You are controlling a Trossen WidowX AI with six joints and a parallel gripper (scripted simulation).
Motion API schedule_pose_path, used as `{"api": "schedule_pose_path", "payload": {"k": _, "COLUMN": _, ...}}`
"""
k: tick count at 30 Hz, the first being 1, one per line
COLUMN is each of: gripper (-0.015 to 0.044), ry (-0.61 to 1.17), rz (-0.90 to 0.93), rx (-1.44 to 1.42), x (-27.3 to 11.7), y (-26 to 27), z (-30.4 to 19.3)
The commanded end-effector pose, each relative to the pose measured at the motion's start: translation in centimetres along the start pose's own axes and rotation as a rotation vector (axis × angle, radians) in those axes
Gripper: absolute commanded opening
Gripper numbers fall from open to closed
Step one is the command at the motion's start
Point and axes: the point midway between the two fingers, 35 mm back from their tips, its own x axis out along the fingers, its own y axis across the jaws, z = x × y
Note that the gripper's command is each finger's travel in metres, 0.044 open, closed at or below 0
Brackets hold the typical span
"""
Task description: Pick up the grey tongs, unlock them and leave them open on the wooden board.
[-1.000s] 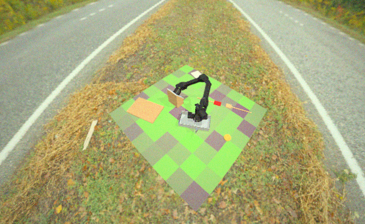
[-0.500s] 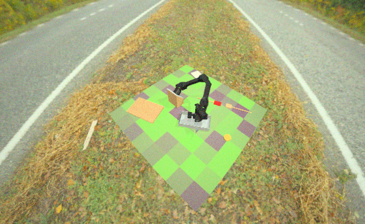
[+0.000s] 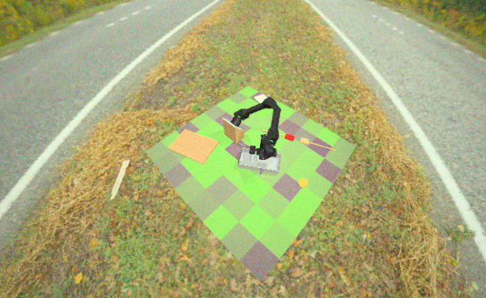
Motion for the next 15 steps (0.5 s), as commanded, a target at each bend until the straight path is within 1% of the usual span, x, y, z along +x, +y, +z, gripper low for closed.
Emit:
{"api": "schedule_pose_path", "payload": {"k": 1, "gripper": -0.0150, "ry": -0.037, "rz": 0.025, "rx": -0.010, "x": -6.8, "y": 0.2, "z": 0.3}}
{"api": "schedule_pose_path", "payload": {"k": 3, "gripper": -0.0150, "ry": -0.032, "rz": 0.027, "rx": -0.009, "x": -9.1, "y": -0.1, "z": -0.1}}
{"api": "schedule_pose_path", "payload": {"k": 4, "gripper": -0.0150, "ry": -0.032, "rz": 0.027, "rx": -0.009, "x": -9.4, "y": -0.1, "z": -0.2}}
{"api": "schedule_pose_path", "payload": {"k": 15, "gripper": -0.0150, "ry": -0.026, "rz": 0.026, "rx": 0.013, "x": -9.1, "y": -0.5, "z": 0.0}}
